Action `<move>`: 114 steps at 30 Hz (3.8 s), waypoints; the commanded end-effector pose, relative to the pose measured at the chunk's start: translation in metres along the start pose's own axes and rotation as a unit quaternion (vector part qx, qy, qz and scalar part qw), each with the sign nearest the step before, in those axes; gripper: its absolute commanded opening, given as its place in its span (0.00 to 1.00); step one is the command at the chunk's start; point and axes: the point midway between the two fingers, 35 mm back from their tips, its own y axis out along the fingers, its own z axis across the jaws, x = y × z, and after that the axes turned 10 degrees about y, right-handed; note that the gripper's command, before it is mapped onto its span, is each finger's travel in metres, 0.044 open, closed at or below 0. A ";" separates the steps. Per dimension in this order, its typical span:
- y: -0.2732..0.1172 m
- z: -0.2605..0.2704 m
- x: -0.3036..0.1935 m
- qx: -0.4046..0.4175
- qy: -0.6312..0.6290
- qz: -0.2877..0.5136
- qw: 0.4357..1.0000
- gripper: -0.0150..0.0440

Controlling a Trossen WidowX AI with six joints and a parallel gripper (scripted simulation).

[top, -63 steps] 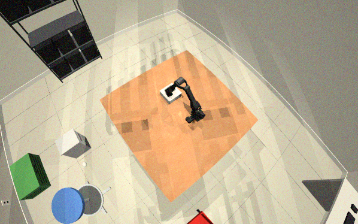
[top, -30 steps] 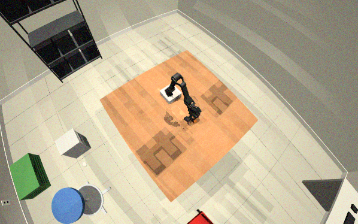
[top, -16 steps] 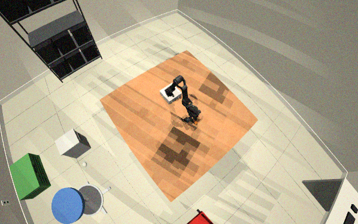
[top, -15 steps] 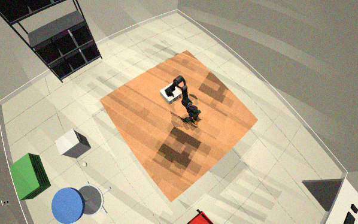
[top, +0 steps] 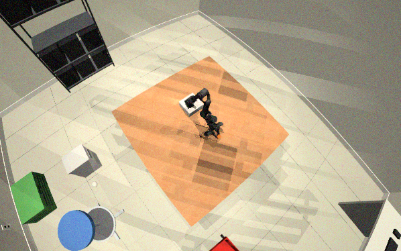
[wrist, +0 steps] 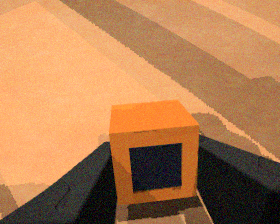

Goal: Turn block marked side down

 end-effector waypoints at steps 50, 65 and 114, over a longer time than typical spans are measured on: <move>-0.008 -0.001 0.002 0.004 -0.003 -0.035 0.999 1.00; -0.008 -0.001 0.002 0.004 -0.003 -0.035 0.999 1.00; -0.050 0.011 0.060 -0.053 -0.003 0.281 0.958 1.00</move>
